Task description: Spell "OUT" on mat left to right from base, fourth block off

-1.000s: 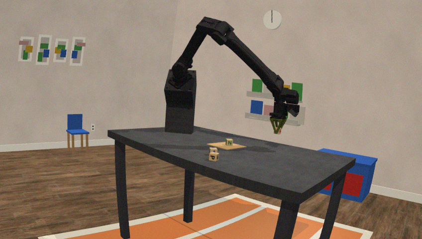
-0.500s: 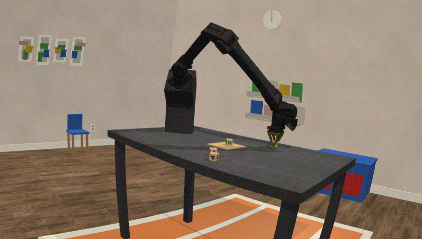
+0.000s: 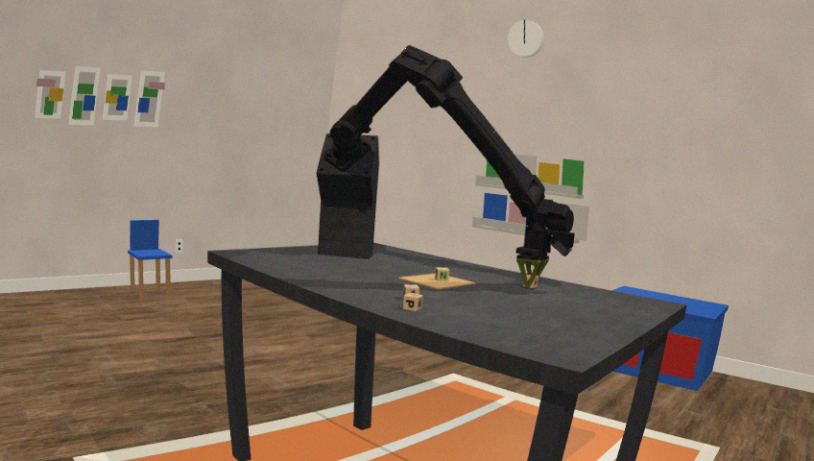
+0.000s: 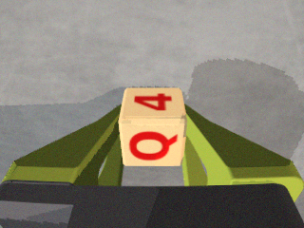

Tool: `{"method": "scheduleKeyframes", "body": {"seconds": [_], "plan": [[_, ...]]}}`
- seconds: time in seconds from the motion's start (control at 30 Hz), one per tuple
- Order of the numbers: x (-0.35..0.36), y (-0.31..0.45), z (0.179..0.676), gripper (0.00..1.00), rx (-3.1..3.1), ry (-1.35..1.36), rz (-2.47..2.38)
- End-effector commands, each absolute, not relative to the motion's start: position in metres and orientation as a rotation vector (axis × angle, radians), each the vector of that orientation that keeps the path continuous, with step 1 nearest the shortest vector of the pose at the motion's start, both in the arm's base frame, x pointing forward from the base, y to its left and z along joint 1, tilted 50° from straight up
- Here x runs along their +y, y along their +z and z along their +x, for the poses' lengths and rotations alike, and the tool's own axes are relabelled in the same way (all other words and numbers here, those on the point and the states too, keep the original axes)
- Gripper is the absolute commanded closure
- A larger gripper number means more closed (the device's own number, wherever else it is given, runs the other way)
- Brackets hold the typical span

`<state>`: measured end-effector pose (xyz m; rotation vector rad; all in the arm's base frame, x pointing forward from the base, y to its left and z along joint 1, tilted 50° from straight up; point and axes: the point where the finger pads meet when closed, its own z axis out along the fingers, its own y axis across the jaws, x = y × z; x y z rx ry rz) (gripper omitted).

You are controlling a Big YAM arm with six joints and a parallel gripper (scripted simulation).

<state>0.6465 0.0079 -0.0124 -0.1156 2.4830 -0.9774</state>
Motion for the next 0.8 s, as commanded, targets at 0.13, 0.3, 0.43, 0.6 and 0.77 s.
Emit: {"method": "scheduleKeyframes", "body": {"seconds": [0.13,0.3,0.43,0.6,0.77], "plan": [[0.0130,-0.0120,0.6551,0.75,2.467,-0.970,-0.129],[0.0130,-0.0120,0.6551,0.75,2.467,-0.970,-0.129],[0.0130,-0.0120,0.6551,0.75,2.467,-0.970,-0.129],[0.0134,-0.0124,0.6547,0.75,2.467,-0.971,-0.131],[0.0156,-0.0145,0.6525,0.75,2.470,-0.972,-0.139]]}}
